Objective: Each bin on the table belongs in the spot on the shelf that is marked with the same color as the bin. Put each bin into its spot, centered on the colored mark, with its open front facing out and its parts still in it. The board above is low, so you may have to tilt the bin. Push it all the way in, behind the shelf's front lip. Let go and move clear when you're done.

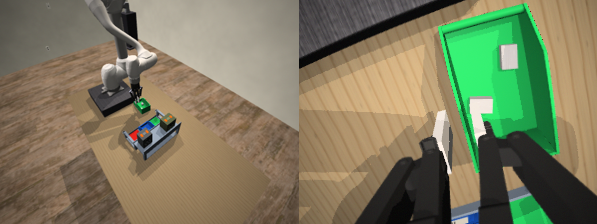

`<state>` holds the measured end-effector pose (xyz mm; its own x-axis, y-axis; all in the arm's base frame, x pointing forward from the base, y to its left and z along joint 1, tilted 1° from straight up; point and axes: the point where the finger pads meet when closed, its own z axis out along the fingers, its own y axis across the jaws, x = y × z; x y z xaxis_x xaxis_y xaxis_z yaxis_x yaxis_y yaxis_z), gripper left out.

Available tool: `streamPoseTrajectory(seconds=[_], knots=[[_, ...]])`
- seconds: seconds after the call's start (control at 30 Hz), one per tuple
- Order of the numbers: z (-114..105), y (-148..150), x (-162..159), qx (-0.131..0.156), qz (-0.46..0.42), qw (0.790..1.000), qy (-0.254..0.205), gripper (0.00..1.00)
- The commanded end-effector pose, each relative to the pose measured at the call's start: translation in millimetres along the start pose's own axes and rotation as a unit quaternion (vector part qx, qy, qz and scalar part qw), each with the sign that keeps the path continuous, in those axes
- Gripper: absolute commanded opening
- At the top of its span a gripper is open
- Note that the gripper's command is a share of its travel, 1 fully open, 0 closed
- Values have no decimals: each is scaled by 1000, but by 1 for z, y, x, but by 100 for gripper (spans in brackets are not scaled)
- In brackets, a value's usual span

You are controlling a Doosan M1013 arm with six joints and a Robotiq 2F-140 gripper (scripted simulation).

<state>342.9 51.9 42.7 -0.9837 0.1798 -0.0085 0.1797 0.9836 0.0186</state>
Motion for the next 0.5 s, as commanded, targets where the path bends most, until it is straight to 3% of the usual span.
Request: streamPoseTrajectory(seconds=[0.0,0.47], knots=[[3,0,0,0,0,1000,0,24],[10,0,0,0,0,1000,0,24]])
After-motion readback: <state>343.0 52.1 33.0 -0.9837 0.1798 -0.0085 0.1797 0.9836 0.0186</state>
